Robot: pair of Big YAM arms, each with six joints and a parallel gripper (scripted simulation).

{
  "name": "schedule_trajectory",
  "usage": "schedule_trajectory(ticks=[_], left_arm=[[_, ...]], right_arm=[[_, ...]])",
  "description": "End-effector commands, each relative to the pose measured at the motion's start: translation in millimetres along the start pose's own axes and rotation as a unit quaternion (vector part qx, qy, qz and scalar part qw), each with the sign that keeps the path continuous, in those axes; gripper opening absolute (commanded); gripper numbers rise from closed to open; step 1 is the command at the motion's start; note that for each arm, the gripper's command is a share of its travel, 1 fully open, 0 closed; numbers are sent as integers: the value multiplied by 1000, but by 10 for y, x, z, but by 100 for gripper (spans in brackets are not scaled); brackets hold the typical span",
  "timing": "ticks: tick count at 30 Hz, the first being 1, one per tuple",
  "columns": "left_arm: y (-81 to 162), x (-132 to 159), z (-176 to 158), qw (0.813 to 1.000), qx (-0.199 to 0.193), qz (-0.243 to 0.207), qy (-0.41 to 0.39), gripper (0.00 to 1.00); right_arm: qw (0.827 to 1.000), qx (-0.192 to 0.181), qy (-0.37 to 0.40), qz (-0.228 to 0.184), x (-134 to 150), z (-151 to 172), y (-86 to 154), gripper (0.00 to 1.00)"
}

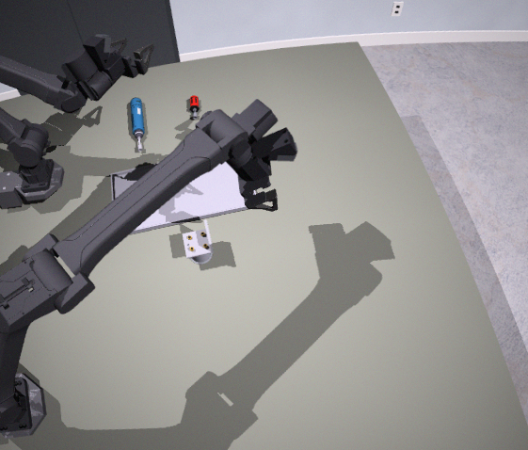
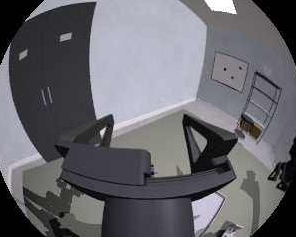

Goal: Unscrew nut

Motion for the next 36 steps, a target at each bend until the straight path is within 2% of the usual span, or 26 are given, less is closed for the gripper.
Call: schedule_trajectory(ticks=[1, 17, 18, 34, 35, 36], left_arm=[[-8, -30, -3, 1000, -1, -2, 3, 100], [-8, -30, -3, 1000, -1, -2, 3, 100], [-46, -135, -25, 1000, -3, -9, 15, 82], [-46, -135, -25, 1000, -3, -9, 15, 82], [-46, -135, -25, 1000, -3, -9, 15, 65], [-46, -135, -25, 1000, -3, -9, 15, 65]], right_arm=[[1000, -5, -3, -6, -43, -4, 87, 100], [1000, -5, -3, -6, -43, -4, 87, 100], [1000, -13, -9, -16, -129, 9, 175, 100], [1000, -13, -9, -16, -129, 9, 175, 100], [1000, -13, -9, -16, -129, 9, 175, 100], [1000, -13, -9, -16, -129, 9, 175, 100]])
Point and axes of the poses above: on each arm, the point where the finger pads meet when closed, its own y axis back along the fingers, its own z axis across the jaws, x = y × z, the point moved 8 cm from there along y, back along the fingers, and after that the axes turned 7 degrees about -y, right-handed, at the moved point
